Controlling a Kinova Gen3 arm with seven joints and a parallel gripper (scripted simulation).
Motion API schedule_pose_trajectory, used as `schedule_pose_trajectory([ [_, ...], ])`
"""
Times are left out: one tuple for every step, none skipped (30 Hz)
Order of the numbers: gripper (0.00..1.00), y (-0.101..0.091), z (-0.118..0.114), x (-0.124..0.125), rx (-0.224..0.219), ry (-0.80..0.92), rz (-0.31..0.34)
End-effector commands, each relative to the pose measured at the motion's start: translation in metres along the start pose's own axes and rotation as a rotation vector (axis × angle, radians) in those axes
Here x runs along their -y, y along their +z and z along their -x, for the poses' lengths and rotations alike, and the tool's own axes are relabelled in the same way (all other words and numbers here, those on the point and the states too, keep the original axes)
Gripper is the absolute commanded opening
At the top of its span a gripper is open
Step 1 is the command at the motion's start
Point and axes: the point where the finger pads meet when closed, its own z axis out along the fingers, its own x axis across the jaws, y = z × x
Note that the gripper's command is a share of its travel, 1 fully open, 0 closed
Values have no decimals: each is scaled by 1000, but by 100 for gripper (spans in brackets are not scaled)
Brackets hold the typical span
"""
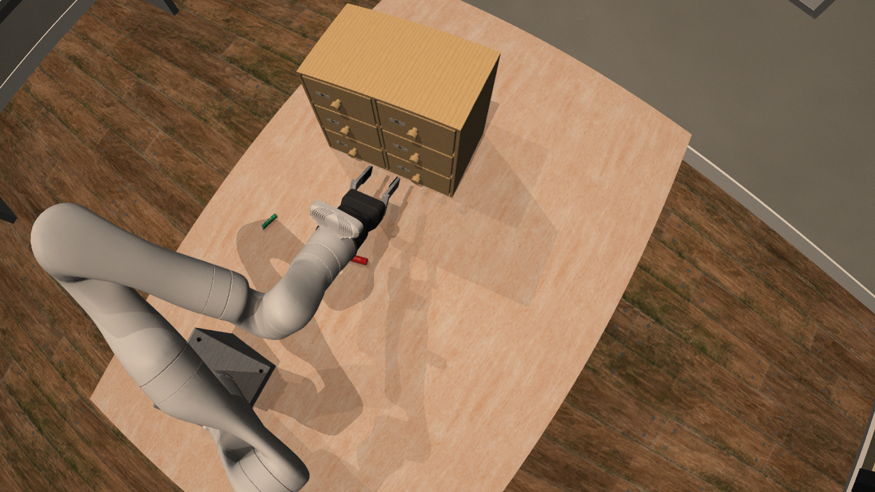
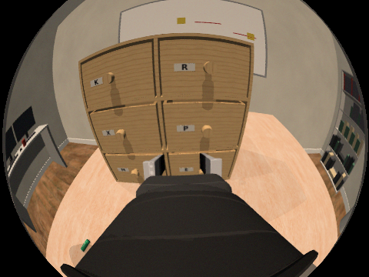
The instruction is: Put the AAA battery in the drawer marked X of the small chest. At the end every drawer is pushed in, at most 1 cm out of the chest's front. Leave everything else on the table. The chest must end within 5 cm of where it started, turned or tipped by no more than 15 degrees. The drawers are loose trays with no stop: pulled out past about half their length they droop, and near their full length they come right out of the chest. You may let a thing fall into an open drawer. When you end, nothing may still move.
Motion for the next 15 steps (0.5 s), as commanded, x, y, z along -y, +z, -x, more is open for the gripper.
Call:
schedule_pose_trajectory([
  [100, 2, -2, -3, -4, -4, -2],
  [100, 2, -2, -3, -4, -4, -6],
  [100, 2, -2, -3, -4, -4, -9],
  [100, 3, -2, -3, -4, -4, -13],
  [100, 3, -2, -4, -4, -4, -16],
  [100, 3, -2, -4, -4, -4, -19],
  [100, 4, -2, -4, -4, -4, -22],
  [100, 4, -2, -4, -4, -5, -25],
  [100, 4, -2, -4, -4, -5, -28],
  [100, 5, -2, -4, -4, -4, -30],
  [100, 5, -2, -4, -4, -4, -33],
  [100, 5, -2, -4, -4, -4, -36],
  [100, 6, -2, -5, -4, -4, -39],
  [100, 6, -2, -5, -4, -4, -41],
  [100, 6, -2, -5, -4, -4, -41],
])
